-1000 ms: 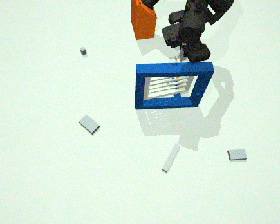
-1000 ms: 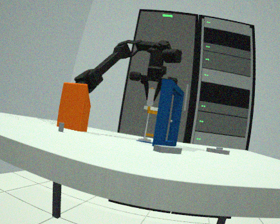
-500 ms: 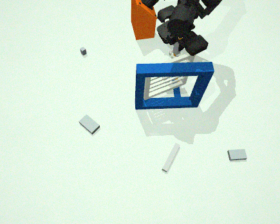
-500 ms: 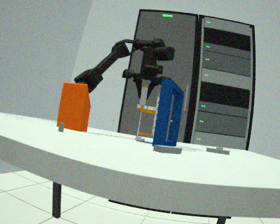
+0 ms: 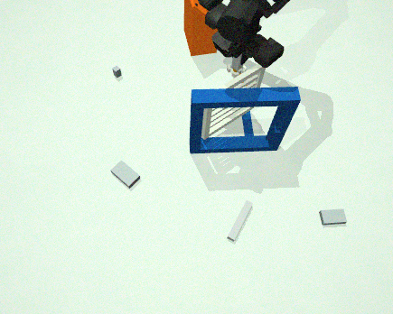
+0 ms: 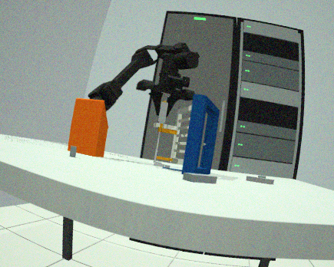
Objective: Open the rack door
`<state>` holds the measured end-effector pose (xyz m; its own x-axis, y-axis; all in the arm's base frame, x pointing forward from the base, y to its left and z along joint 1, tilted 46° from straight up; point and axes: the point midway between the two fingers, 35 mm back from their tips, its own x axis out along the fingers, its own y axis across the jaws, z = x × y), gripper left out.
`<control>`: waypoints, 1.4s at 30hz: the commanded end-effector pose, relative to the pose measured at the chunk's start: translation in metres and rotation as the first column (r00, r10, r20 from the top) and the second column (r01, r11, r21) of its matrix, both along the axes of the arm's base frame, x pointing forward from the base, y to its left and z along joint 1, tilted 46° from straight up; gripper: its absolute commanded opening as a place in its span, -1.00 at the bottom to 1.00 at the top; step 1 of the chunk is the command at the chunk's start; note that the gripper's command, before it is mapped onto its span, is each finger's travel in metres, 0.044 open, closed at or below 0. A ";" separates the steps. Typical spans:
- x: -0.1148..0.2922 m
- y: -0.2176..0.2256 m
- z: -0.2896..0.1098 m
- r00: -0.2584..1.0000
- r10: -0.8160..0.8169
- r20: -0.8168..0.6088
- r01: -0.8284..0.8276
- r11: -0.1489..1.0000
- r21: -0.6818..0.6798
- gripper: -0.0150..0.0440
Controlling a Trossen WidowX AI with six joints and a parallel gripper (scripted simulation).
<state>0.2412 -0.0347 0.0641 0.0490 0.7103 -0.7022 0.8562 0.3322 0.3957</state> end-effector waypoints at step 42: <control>-0.047 -0.056 -0.060 0.791 0.438 0.426 -0.419 0.897 -0.143 -0.44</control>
